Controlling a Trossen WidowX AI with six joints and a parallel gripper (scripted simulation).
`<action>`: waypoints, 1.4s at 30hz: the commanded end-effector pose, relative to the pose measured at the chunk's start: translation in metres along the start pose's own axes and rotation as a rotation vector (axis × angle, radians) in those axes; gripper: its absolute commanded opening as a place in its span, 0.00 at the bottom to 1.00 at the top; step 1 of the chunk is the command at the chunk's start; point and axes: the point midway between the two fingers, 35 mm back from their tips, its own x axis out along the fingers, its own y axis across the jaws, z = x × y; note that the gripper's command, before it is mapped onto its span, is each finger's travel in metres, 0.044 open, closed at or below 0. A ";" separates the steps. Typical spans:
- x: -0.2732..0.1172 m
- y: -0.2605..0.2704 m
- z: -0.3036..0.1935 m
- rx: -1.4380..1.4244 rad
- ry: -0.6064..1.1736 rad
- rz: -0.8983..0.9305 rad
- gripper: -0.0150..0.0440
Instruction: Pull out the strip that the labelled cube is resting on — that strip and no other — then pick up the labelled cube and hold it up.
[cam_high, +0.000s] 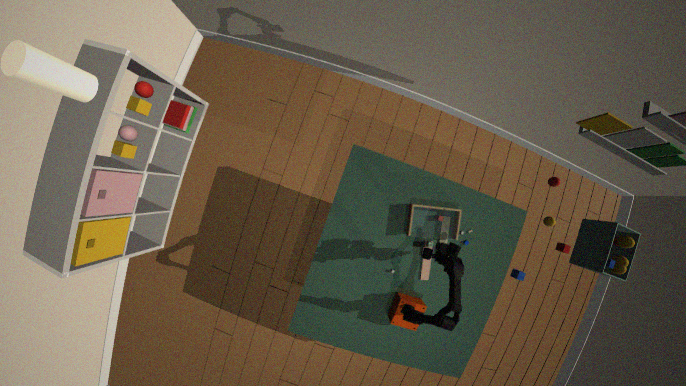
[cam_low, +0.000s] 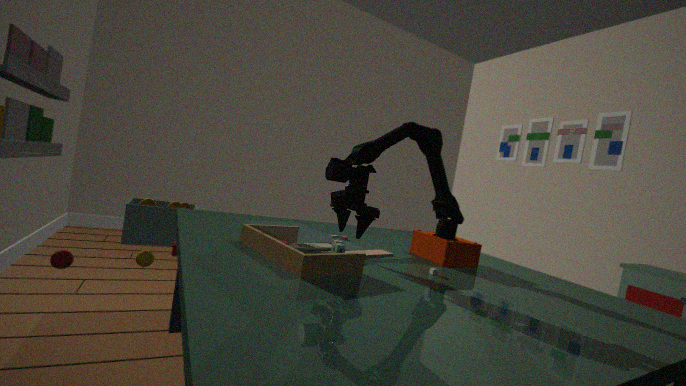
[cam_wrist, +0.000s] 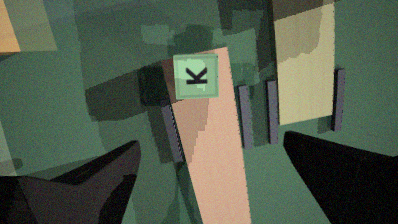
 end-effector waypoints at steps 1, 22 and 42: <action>-0.001 0.003 0.014 0.004 -0.001 0.003 1.00; 0.019 0.007 0.037 0.004 -0.003 0.003 0.68; 0.051 0.008 0.036 0.004 -0.002 0.003 0.68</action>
